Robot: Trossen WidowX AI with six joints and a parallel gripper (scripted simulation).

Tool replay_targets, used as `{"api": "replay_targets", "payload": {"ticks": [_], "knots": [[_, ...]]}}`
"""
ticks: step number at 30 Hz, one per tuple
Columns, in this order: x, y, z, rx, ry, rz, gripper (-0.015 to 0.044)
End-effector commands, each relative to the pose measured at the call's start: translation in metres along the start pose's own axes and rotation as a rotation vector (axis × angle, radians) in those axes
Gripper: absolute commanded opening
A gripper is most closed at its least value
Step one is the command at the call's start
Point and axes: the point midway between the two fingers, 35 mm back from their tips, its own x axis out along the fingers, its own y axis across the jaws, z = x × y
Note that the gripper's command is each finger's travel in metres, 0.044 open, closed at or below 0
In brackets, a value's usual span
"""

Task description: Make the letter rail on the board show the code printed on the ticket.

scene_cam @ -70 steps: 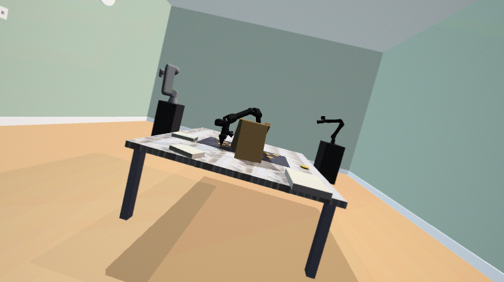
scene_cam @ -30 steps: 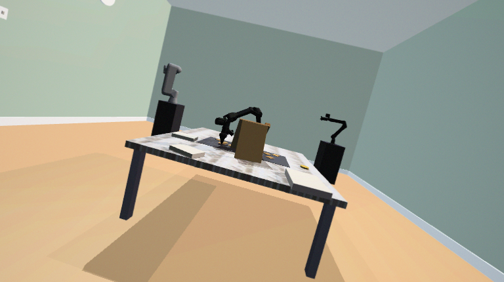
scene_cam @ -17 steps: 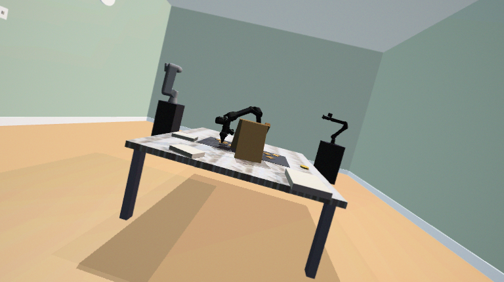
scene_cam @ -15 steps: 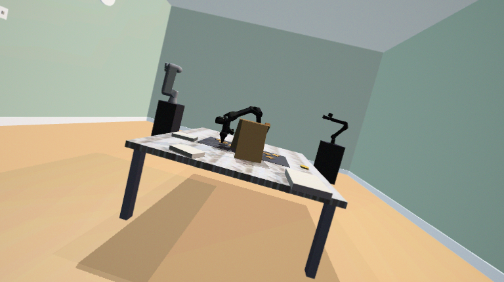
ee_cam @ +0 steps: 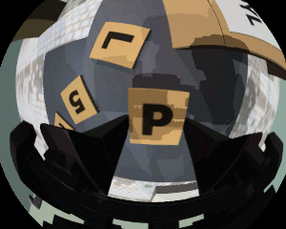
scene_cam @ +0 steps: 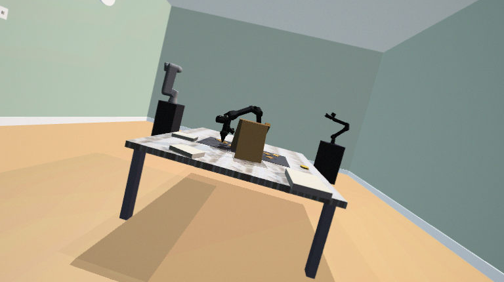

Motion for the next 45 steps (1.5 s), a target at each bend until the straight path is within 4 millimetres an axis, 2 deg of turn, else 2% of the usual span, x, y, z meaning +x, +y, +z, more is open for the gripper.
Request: {"api": "replay_targets", "payload": {"ticks": [1, 8, 23, 45], "knots": [[-0.003, 0.0, 0.0, -0.007, 0.006, 0.003, 0.0], [-0.005, -0.014, -0.007, 0.146, 0.02, -0.09, 0.0], [-0.024, -0.05, -0.02, 0.518, -0.016, -0.334, 0.0], [-0.067, -0.096, -0.022, 0.981, -0.284, -0.602, 0.0]]}}
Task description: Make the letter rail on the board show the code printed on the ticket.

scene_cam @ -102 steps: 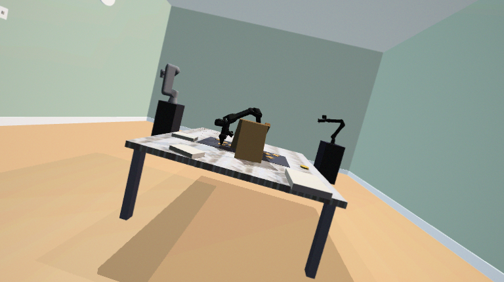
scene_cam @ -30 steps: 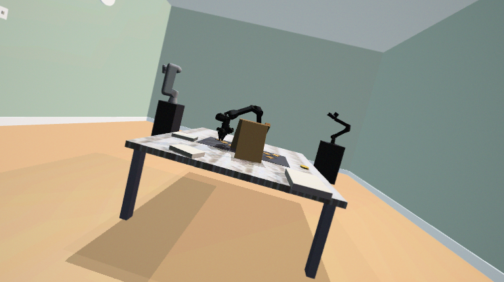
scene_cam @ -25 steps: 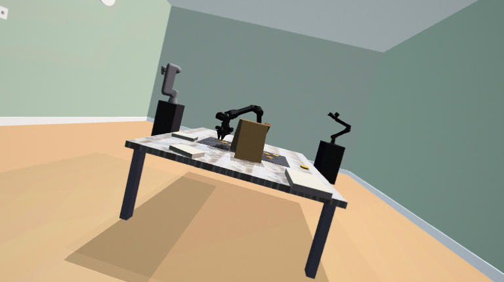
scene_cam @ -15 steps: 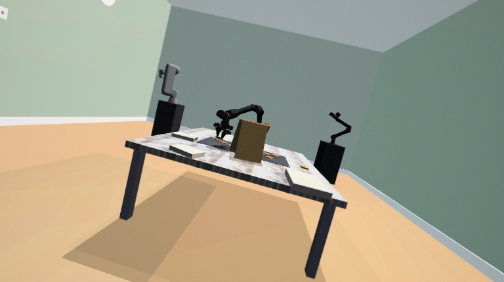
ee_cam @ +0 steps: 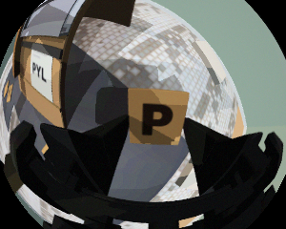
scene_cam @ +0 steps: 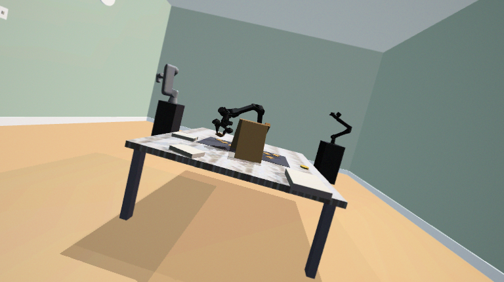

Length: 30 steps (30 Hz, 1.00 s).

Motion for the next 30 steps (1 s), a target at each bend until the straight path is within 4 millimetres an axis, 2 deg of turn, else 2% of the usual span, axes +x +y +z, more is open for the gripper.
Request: {"api": "replay_targets", "payload": {"ticks": [1, 22, 30], "knots": [[-0.003, -0.002, 0.008, 0.075, -0.045, -0.01, 0.0], [-0.029, -0.017, 0.057, 0.512, -0.298, 0.034, 0.0], [-0.03, -0.017, 0.058, 0.525, -0.305, 0.038, 0.0]]}}
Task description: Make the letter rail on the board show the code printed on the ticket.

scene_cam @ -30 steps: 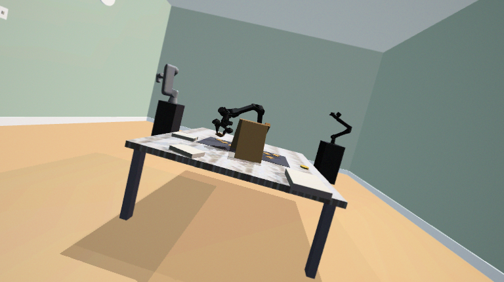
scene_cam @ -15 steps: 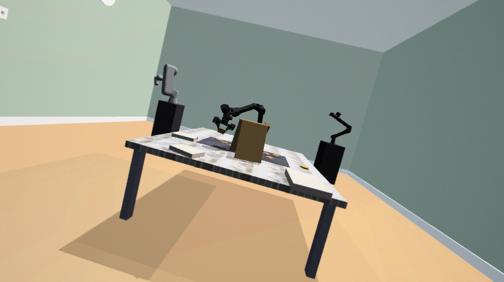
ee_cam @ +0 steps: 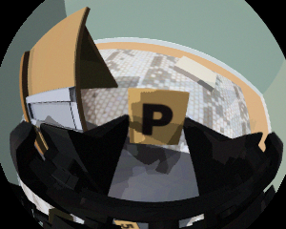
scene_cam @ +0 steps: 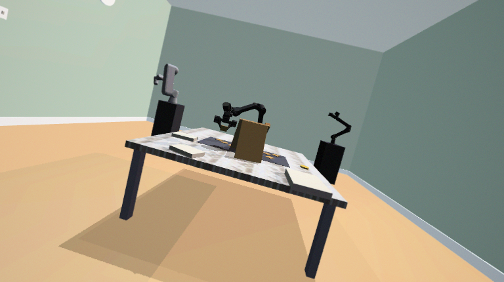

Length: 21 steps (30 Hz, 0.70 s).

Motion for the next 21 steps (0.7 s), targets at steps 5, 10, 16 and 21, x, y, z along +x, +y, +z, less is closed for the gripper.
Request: {"api": "replay_targets", "payload": {"ticks": [5, 10, 16, 21], "knots": [[-0.0003, 0.002, -0.0014, 0.011, -0.002, 0.007, 0.0], [-0.0002, 0.0021, -0.0008, 0.011, -0.002, 0.007, 0.0], [-0.0001, 0.0041, -0.0006, 0.011, -0.002, 0.007, 0.0], [-0.0001, 0.0063, -0.0007, 0.011, -0.002, 0.007, 0.0]]}}
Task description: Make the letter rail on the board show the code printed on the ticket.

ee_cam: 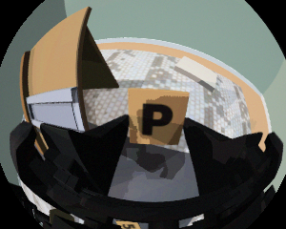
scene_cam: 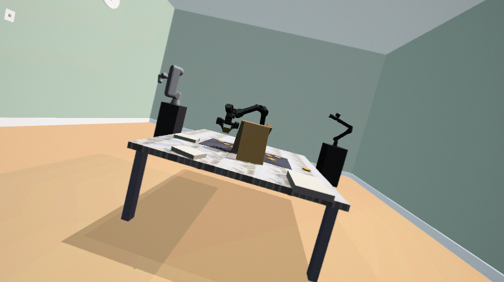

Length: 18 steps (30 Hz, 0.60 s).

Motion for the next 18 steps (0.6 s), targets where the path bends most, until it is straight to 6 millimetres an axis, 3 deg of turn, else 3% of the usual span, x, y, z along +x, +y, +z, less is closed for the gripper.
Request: {"api": "replay_targets", "payload": {"ticks": [1, 18], "knots": [[0.0, 0.0035, -0.0013, 0.008, 0.0, 0.005, 0.0], [-0.0001, 0.0113, -0.0021, 0.008, 0.0, 0.006, 0.0]]}}
